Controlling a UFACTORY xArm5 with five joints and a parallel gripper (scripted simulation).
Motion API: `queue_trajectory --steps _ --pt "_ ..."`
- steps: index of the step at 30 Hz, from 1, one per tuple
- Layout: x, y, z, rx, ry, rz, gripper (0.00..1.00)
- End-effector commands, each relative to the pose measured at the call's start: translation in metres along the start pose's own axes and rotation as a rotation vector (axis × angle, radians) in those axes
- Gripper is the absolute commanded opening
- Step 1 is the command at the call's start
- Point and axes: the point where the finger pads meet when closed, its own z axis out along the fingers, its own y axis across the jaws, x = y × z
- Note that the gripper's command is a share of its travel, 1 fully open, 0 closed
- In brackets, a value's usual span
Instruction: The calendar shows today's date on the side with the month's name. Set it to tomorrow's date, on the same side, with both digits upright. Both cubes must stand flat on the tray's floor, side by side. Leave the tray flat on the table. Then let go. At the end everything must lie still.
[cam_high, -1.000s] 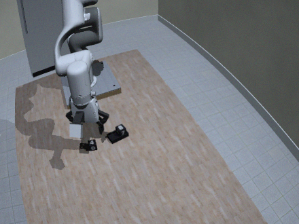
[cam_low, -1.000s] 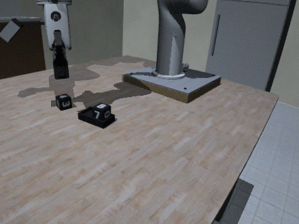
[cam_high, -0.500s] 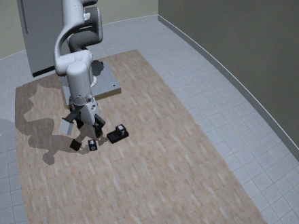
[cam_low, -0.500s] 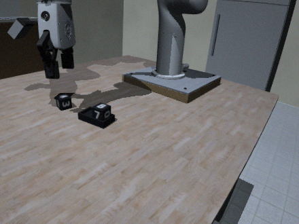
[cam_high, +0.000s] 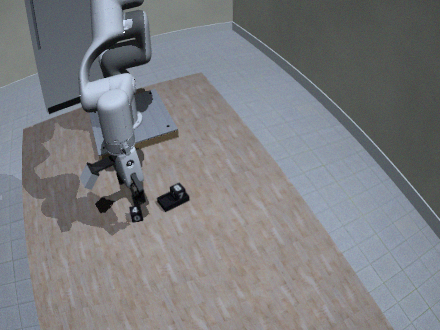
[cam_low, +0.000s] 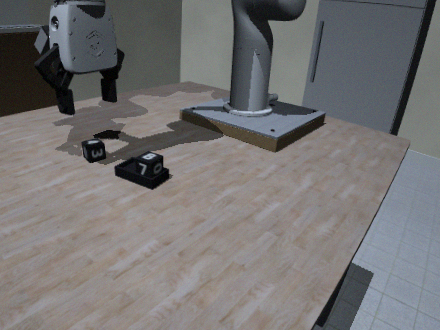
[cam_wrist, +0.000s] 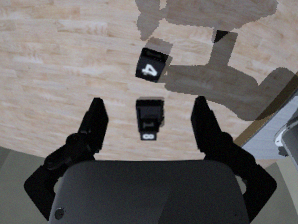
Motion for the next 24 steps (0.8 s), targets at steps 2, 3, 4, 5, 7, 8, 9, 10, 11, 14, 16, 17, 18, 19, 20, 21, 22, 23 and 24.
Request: queue_trajectory --steps 2,3,4,5,7,8,9,10,11,14,16,17,18,19,20,21,22,23,24 --pt "0.0007 -0.0010 -0.0014 0.004 0.001 0.190 1.00" --pt "0.0008 -0.0010 -0.0015 0.004 0.001 0.224 1.00" --pt "0.0009 -0.0009 -0.0015 0.004 0.001 0.249 1.00" --pt "0.0009 -0.0009 -0.0016 0.004 0.001 0.274 1.00" --pt "0.0010 -0.0008 -0.0017 0.004 0.001 0.340 1.00" --pt "0.0011 -0.0008 -0.0017 0.004 0.001 0.358 1.00" --pt "0.0012 -0.0008 -0.0018 0.004 0.001 0.404 1.00" --pt "0.0012 -0.0007 -0.0018 0.004 0.001 0.435 1.00" --pt "0.0012 -0.0007 -0.0018 0.004 0.001 0.442 1.00" --pt "0.0015 -0.0006 -0.0020 0.004 0.000 0.558 1.00" --pt "0.0016 -0.0005 -0.0021 0.004 0.000 0.609 1.00" --pt "0.0016 -0.0005 -0.0021 0.004 0.000 0.609 1.00" --pt "0.0016 -0.0005 -0.0021 0.004 0.000 0.609 1.00" --pt "0.0017 -0.0004 -0.0022 0.004 0.000 0.692 1.00" --pt "0.0018 -0.0004 -0.0022 0.004 0.000 0.731 1.00" --pt "0.0018 -0.0004 -0.0023 0.004 0.000 0.753 1.00" --pt "0.0019 -0.0004 -0.0023 0.004 0.000 0.773 1.00" --pt "0.0019 -0.0003 -0.0024 0.004 0.000 0.812 1.00" --pt "0.0020 -0.0003 -0.0024 0.004 0.000 0.843 1.00"
